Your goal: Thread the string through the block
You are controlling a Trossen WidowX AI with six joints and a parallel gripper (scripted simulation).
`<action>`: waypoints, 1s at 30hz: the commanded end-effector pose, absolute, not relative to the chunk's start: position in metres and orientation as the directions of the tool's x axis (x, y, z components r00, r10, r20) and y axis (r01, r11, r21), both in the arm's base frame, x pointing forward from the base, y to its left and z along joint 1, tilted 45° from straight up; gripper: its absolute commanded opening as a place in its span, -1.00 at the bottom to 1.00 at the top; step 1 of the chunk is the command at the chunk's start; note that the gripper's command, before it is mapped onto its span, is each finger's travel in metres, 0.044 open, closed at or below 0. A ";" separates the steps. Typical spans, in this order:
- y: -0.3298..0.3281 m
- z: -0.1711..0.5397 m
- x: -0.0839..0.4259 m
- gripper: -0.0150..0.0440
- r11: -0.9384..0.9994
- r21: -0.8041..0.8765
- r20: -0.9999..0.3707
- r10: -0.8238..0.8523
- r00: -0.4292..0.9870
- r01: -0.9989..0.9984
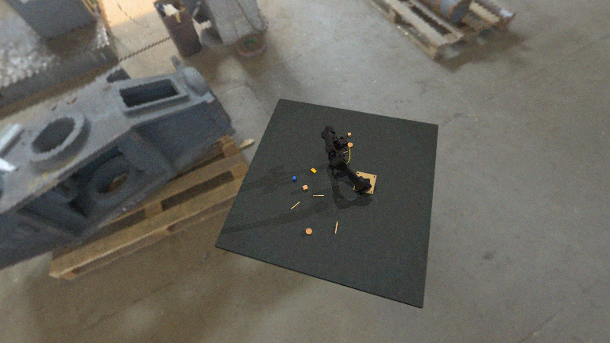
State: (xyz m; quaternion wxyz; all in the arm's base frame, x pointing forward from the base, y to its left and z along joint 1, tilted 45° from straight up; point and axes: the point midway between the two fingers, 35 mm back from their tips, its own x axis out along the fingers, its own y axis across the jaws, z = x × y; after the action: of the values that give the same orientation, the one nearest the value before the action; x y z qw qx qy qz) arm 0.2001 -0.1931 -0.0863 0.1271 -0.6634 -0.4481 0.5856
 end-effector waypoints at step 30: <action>-0.215 -0.120 0.183 -0.49 -0.619 -0.664 -0.625 0.767 -0.144 -0.419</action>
State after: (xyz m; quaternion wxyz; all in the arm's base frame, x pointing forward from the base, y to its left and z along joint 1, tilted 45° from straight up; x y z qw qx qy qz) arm 0.1849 -0.2124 -0.1182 0.3891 -0.5282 -0.1890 0.7307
